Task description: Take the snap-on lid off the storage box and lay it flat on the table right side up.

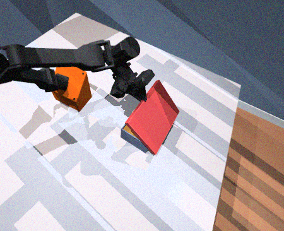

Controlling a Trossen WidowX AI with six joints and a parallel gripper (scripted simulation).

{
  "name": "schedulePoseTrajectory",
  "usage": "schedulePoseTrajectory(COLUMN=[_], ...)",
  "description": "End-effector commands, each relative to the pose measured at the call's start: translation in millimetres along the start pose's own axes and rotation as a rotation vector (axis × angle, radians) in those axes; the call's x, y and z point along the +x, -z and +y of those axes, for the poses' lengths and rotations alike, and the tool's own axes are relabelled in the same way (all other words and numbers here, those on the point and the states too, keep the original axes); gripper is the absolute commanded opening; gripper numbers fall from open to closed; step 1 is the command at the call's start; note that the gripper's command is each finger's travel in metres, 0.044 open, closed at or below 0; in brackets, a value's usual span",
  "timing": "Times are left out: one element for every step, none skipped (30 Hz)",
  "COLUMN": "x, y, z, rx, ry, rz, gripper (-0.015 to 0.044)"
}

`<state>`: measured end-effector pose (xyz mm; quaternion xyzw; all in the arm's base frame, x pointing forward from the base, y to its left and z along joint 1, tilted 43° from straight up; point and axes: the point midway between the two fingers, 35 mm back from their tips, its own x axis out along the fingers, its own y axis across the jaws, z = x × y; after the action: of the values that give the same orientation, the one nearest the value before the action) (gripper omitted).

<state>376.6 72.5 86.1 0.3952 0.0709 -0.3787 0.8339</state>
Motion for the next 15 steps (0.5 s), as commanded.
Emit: schedulePoseTrajectory(x=[-3,-3,-3,-3,-3,-3,-4,-4,-4,-4,-4,-4,-4,-5,-5], y=[-9,-11,-13,-15,-17,-19,-21,-23,-25,-27,-29,-31,-33,-35,-37], z=[2,2,1,1,1,1,1,1,0,0,0,0,0,0,-1], rx=[0.009,0.009,0.009,0.009,0.008,0.008,0.008,0.008,0.008,0.008,0.008,0.008,0.008,0.008,0.008], ry=[-0.011,-0.011,-0.011,-0.011,-0.011,-0.010,-0.010,-0.010,-0.010,-0.010,-0.010,-0.010,-0.010,-0.010,-0.010], rz=[0.004,0.004,0.004,0.004,0.004,0.004,0.004,0.004,0.004,0.004,0.004,0.004,0.004,0.004,0.004], gripper=[0.0000,0.0000,0.0000,0.0000,0.0000,0.0000,0.0000,0.0000,0.0000,0.0000,0.0000,0.0000,0.0000,0.0000,0.0000])
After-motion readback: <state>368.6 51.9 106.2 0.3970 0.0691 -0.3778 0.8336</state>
